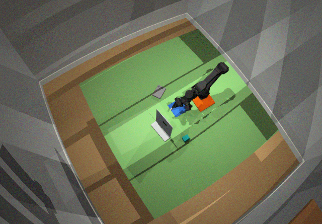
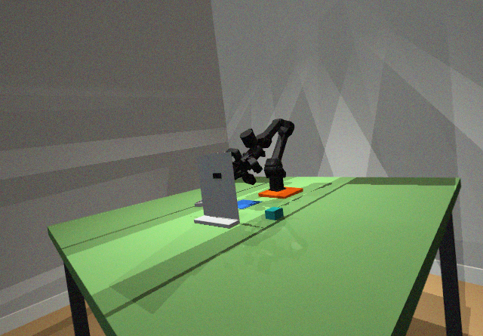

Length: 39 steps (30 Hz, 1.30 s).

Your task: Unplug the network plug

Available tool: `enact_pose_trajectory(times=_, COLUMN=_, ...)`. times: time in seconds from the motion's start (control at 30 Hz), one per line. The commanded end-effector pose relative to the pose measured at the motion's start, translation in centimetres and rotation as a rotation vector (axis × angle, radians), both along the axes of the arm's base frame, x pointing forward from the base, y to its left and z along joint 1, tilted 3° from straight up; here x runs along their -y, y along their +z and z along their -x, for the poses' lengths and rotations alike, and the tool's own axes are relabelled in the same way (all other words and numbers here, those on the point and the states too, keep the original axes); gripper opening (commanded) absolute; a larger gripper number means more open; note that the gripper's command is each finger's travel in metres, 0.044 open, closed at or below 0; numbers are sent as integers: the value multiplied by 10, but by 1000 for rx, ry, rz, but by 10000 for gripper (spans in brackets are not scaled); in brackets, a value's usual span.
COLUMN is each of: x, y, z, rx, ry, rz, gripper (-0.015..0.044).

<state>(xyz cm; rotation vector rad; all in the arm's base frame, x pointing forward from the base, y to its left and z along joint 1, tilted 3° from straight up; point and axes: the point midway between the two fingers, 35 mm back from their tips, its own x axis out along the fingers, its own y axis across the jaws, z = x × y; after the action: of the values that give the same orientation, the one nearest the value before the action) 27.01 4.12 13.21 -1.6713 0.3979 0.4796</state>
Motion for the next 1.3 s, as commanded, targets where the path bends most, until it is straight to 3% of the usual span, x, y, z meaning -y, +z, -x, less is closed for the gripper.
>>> enact_pose_trajectory(times=0.0, x=6, y=-3, z=7, rx=-53, ry=3, rz=-9, gripper=0)
enact_pose_trajectory(times=0.6, x=28, y=-30, z=56, rx=-374, ry=-26, rz=-125, gripper=0)
enact_pose_trajectory(times=1.27, x=28, y=-54, z=54, rx=-377, ry=-27, rz=-127, gripper=0)
